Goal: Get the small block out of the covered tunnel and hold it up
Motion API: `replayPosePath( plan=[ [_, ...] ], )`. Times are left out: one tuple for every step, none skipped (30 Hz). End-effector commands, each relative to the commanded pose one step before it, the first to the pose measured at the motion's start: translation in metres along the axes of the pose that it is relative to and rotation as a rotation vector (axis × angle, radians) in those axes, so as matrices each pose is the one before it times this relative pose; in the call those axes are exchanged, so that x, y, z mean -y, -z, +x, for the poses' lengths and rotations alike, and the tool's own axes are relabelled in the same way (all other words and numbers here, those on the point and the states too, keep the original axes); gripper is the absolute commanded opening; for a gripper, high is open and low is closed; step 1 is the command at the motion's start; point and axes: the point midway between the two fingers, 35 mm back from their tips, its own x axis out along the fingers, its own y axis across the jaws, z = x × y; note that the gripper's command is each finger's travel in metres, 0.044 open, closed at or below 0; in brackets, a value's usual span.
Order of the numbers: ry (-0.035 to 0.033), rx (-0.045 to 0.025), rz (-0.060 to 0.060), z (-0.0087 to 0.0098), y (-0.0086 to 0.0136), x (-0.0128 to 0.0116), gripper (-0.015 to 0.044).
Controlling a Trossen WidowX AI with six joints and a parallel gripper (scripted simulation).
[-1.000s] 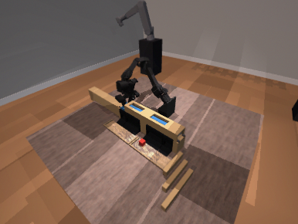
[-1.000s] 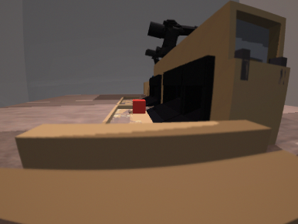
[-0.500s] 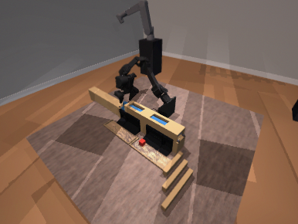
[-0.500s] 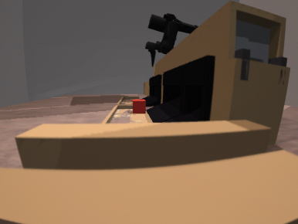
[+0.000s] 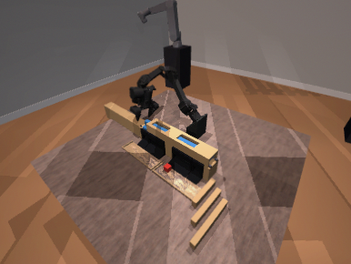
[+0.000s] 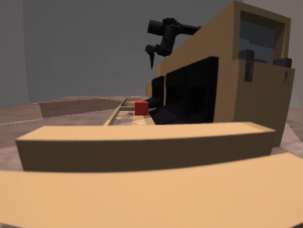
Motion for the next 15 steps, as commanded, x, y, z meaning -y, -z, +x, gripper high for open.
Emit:
replayPosePath(
  plan=[
    [0.00013,-0.00361,0.0013,0.00454,0.00085,0.00266,0.0440],
    [0.00006,-0.00020,0.0001,0.00157,0.00031,0.00026,0.0440],
    [0.00004,-0.00015,0.0001,0.00157,0.00030,0.00026,0.0440],
    [0.00001,-0.00010,0.0001,0.00156,0.00029,0.00027,0.0440],
    [-0.00001,-0.00005,0.0001,0.00156,0.00028,0.00028,0.0440],
    [-0.00003,0.00000,0.0001,0.00156,0.00027,0.00029,0.0440],
    [-0.00005,0.00004,0.0001,0.00155,0.00026,0.00030,0.0440],
    [-0.00007,0.00009,0.0000,0.00155,0.00025,0.00031,0.0440],
    [-0.00009,0.00014,0.0000,0.00155,0.00024,0.00032,0.0440],
    [-0.00011,0.00019,0.0000,0.00154,0.00023,0.00033,0.0440],
    [-0.00012,0.00024,0.0000,0.00154,0.00022,0.00034,0.0440],
    [-0.00014,0.00030,0.0000,0.00154,0.00021,0.00034,0.0440],
    [-0.00016,0.00035,0.0000,0.00153,0.00020,0.00035,0.0440],
    [-0.00017,0.00040,0.0000,0.00153,0.00019,0.00036,0.0440],
    [-0.00019,0.00045,0.0000,0.00153,0.00018,0.00037,0.0440]
  ],
)
